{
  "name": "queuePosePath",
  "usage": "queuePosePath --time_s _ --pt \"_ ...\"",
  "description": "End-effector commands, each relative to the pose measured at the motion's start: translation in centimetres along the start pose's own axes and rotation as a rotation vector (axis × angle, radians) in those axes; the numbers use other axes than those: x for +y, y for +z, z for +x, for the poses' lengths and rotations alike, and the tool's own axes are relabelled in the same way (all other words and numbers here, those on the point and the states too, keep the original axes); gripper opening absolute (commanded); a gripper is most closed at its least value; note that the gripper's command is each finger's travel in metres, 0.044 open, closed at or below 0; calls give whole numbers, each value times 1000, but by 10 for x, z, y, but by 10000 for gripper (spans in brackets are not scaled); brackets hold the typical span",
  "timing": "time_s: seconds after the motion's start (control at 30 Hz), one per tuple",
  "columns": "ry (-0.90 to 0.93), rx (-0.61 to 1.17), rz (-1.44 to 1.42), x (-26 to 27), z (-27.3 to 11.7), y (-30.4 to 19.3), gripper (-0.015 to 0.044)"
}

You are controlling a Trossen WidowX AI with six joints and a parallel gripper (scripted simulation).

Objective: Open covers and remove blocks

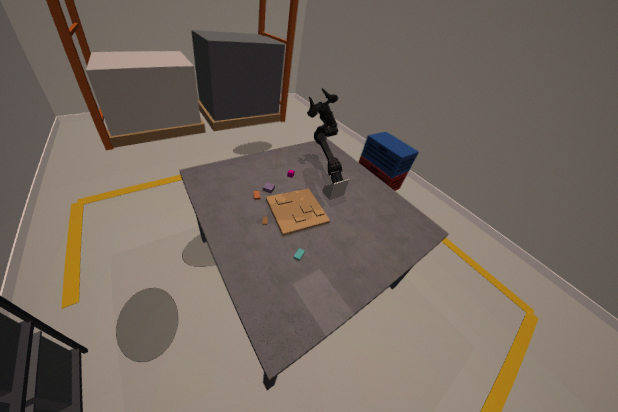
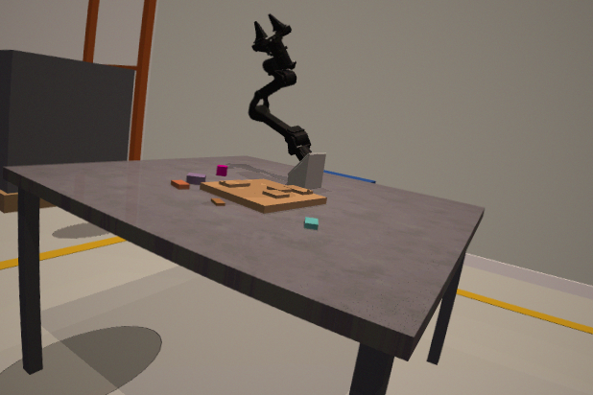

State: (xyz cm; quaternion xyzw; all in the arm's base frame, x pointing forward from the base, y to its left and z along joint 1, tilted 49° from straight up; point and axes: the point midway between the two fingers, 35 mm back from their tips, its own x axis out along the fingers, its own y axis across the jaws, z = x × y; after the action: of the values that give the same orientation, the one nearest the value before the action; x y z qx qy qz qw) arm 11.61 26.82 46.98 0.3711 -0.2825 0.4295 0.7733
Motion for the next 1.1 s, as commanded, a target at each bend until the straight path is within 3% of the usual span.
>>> queuePosePath --time_s 0.0,0.47,1.07 --pt "-1 1 0 0 0 0 374" --pt "-78 169 -74 -25 1 -55 6" --pt "-206 410 -184 -74 -4 -130 0"
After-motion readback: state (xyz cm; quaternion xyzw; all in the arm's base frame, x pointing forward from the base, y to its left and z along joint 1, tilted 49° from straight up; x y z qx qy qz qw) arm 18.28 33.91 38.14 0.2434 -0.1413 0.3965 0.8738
